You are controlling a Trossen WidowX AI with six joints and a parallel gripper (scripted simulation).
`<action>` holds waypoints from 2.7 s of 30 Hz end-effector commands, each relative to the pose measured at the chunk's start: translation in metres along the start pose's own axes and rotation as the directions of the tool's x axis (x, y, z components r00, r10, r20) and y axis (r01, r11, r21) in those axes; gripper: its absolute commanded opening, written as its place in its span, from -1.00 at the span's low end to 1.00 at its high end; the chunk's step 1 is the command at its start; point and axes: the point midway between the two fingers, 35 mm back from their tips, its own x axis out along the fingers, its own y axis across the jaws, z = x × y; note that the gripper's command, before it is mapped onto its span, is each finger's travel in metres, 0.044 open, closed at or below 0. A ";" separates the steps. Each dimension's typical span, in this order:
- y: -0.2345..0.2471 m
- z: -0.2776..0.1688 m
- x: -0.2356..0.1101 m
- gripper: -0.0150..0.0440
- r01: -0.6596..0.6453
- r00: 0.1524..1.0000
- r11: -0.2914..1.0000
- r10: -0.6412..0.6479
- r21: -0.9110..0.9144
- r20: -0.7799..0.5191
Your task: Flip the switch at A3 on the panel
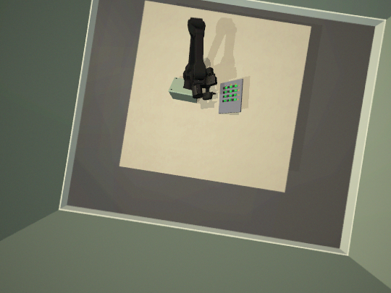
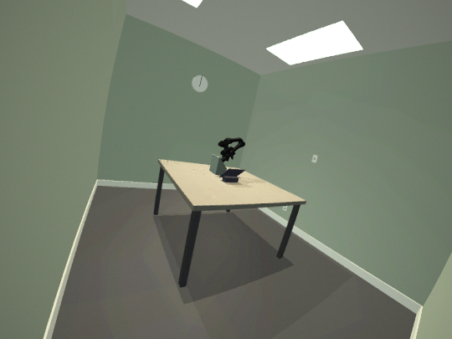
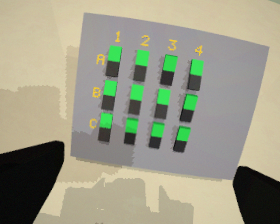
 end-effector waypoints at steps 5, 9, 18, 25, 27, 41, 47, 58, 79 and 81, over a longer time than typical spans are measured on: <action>-0.021 0.005 0.027 0.42 0.049 0.998 0.999 -0.048 0.006 -0.040; -0.031 0.021 0.061 0.06 0.065 0.997 0.998 -0.065 0.005 -0.036; -0.017 0.044 0.099 -0.49 0.012 1.000 1.000 -0.012 0.008 0.003; -0.017 0.044 0.099 -0.49 0.012 1.000 1.000 -0.012 0.008 0.003; -0.018 0.044 0.105 -0.49 0.014 1.000 1.000 -0.014 0.005 -0.003; -0.017 0.045 0.144 -0.49 0.010 1.000 1.000 -0.010 0.008 -0.020; -0.017 0.045 0.150 -0.49 0.010 1.000 1.000 -0.010 0.008 -0.021; -0.017 0.045 0.159 -0.49 0.010 1.000 1.000 -0.010 0.008 -0.021; -0.017 0.045 0.159 -0.49 0.010 1.000 1.000 -0.010 0.008 -0.021; -0.017 0.045 0.160 -0.49 0.010 1.000 1.000 -0.010 0.008 -0.021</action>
